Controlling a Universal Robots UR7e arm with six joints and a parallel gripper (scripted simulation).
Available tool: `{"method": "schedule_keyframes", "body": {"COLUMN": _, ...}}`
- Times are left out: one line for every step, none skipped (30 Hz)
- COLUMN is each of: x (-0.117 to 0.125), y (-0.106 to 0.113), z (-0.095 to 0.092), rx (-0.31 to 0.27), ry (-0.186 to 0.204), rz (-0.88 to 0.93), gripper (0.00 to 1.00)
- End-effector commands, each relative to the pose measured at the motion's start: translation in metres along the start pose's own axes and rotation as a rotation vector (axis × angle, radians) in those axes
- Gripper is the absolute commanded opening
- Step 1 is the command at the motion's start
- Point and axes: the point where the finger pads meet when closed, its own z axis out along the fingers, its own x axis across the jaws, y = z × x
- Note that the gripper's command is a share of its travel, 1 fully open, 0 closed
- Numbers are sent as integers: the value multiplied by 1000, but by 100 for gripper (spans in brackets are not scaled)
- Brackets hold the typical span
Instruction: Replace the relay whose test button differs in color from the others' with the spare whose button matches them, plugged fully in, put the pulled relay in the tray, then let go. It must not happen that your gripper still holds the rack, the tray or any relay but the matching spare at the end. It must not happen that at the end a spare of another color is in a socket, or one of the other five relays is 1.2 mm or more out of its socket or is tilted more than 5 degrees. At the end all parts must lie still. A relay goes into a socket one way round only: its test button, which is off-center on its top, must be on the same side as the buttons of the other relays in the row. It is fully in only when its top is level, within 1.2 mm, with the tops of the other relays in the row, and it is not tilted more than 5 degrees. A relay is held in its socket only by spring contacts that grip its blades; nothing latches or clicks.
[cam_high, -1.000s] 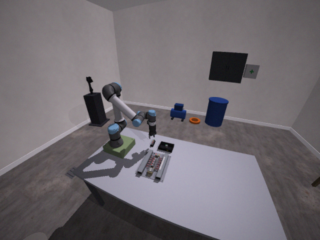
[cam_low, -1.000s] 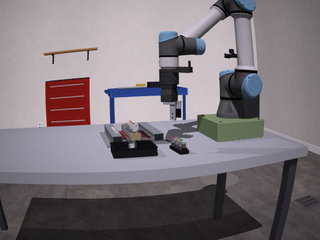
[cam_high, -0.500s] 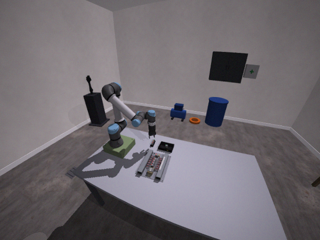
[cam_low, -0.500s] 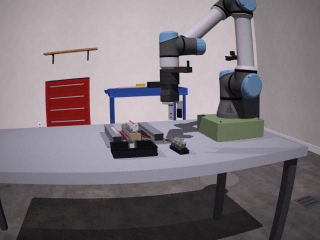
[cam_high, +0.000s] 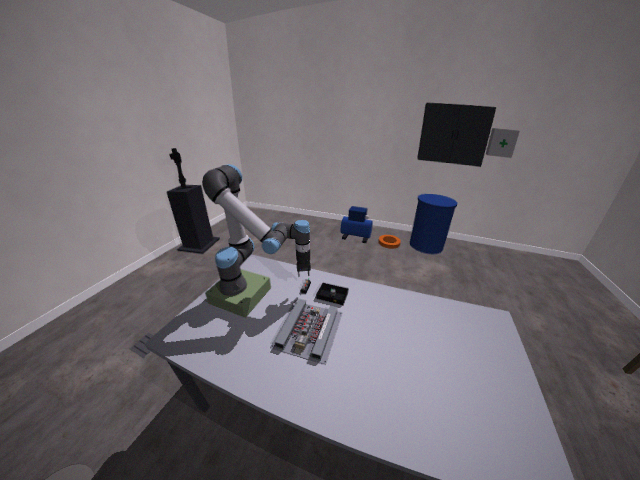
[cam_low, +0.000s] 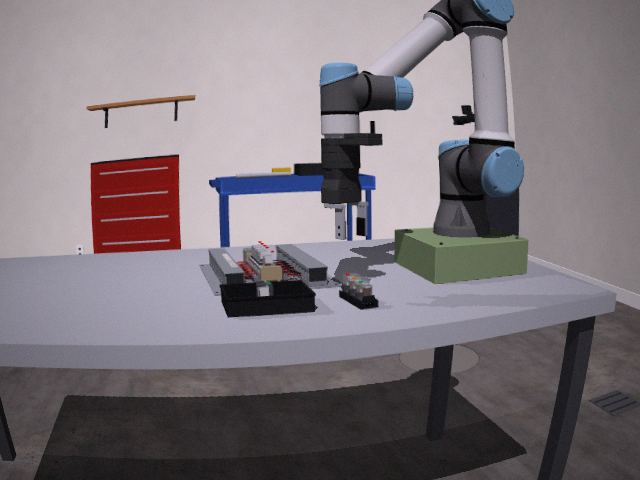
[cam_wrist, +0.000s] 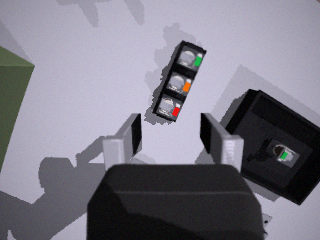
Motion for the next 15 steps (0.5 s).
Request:
{"method": "schedule_keyframes", "body": {"x": 0, "y": 0, "z": 0, "rx": -5, "ry": 0, "rz": 67, "gripper": 100}}
{"method": "schedule_keyframes", "body": {"x": 0, "y": 0, "z": 0, "rx": -5, "ry": 0, "rz": 67, "gripper": 100}}
{"method": "schedule_keyframes", "body": {"x": 0, "y": 0, "z": 0, "rx": -5, "ry": 0, "rz": 67, "gripper": 100}}
{"method": "schedule_keyframes", "body": {"x": 0, "y": 0, "z": 0, "rx": -5, "ry": 0, "rz": 67, "gripper": 100}}
{"method": "schedule_keyframes", "body": {"x": 0, "y": 0, "z": 0, "rx": -5, "ry": 0, "rz": 67, "gripper": 100}}
{"method": "schedule_keyframes", "body": {"x": 0, "y": 0, "z": 0, "rx": -5, "ry": 0, "rz": 67, "gripper": 100}}
{"method": "schedule_keyframes", "body": {"x": 0, "y": 0, "z": 0, "rx": -5, "ry": 0, "rz": 67, "gripper": 100}}
{"method": "schedule_keyframes", "body": {"x": 0, "y": 0, "z": 0, "rx": -5, "ry": 0, "rz": 67, "gripper": 100}}
{"method": "schedule_keyframes", "body": {"x": 0, "y": 0, "z": 0, "rx": -4, "ry": 1, "rz": 105, "gripper": 100}}
{"method": "schedule_keyframes", "body": {"x": 0, "y": 0, "z": 0, "rx": -4, "ry": 1, "rz": 151, "gripper": 100}}
{"method": "schedule_keyframes", "body": {"x": 0, "y": 0, "z": 0, "rx": -4, "ry": 1, "rz": 197, "gripper": 100}}
{"method": "schedule_keyframes", "body": {"x": 0, "y": 0, "z": 0, "rx": -4, "ry": 1, "rz": 243, "gripper": 100}}
{"method": "schedule_keyframes", "body": {"x": 0, "y": 0, "z": 0, "rx": -5, "ry": 1, "rz": 289, "gripper": 100}}
{"method": "schedule_keyframes", "body": {"x": 0, "y": 0, "z": 0, "rx": -5, "ry": 1, "rz": 289, "gripper": 100}}
{"method": "schedule_keyframes", "body": {"x": 0, "y": 0, "z": 0, "rx": -5, "ry": 1, "rz": 289, "gripper": 100}}
